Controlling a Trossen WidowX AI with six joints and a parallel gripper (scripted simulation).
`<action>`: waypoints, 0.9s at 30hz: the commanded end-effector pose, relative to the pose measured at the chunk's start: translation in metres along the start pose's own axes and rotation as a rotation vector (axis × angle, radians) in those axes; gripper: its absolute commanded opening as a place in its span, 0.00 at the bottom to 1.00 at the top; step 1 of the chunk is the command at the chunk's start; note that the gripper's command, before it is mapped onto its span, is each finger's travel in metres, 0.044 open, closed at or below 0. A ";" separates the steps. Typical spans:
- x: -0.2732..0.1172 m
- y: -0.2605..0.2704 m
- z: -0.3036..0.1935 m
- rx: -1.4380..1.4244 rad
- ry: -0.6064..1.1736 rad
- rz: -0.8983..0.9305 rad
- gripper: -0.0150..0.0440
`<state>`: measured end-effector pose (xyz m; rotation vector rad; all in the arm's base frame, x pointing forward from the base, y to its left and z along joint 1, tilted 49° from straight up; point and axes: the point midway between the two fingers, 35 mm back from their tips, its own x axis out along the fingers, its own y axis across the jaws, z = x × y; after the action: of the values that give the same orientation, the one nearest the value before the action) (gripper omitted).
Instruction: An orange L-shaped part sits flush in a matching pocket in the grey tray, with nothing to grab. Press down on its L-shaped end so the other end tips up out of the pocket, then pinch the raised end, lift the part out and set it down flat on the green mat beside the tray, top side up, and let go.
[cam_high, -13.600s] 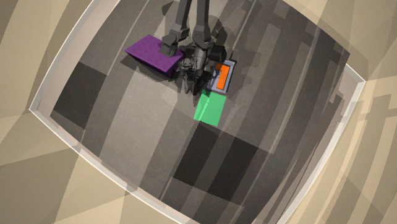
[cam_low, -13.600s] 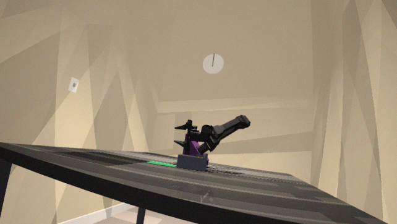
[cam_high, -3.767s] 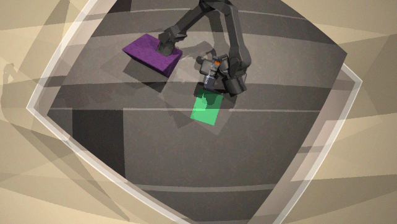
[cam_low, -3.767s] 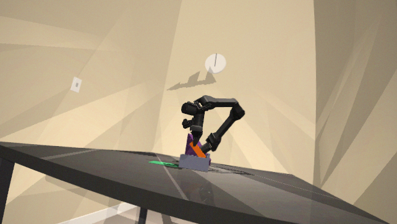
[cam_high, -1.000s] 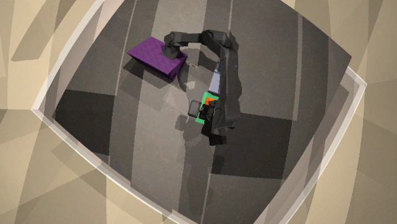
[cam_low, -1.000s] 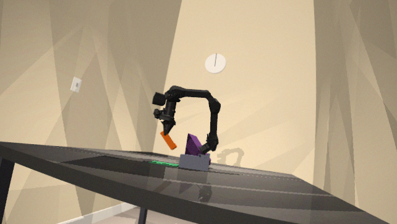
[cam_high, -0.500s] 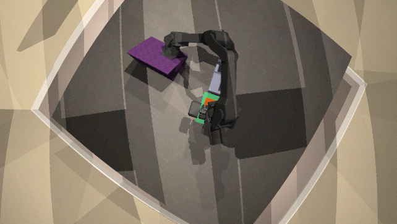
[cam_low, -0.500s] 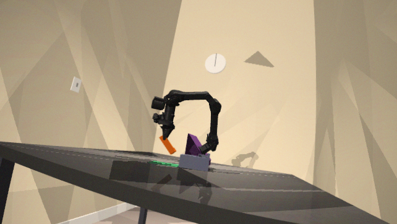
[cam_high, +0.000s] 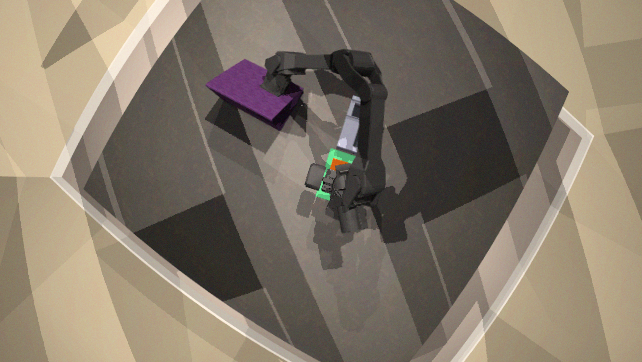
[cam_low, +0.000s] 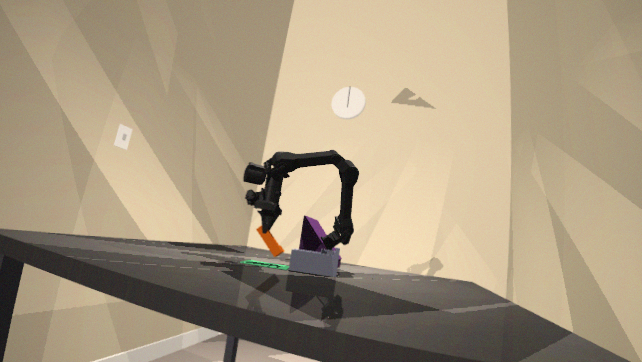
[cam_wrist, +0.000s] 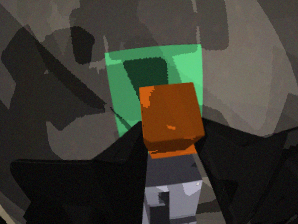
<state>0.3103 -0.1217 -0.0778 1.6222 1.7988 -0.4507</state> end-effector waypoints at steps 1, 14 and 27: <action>0.008 -0.001 -0.001 0.008 0.007 -0.002 0.25; 0.027 -0.001 -0.002 0.008 0.007 -0.002 0.25; 0.028 -0.001 -0.002 0.008 0.007 -0.002 0.25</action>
<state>0.3089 -0.1012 -0.0946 1.6225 1.8055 -0.4494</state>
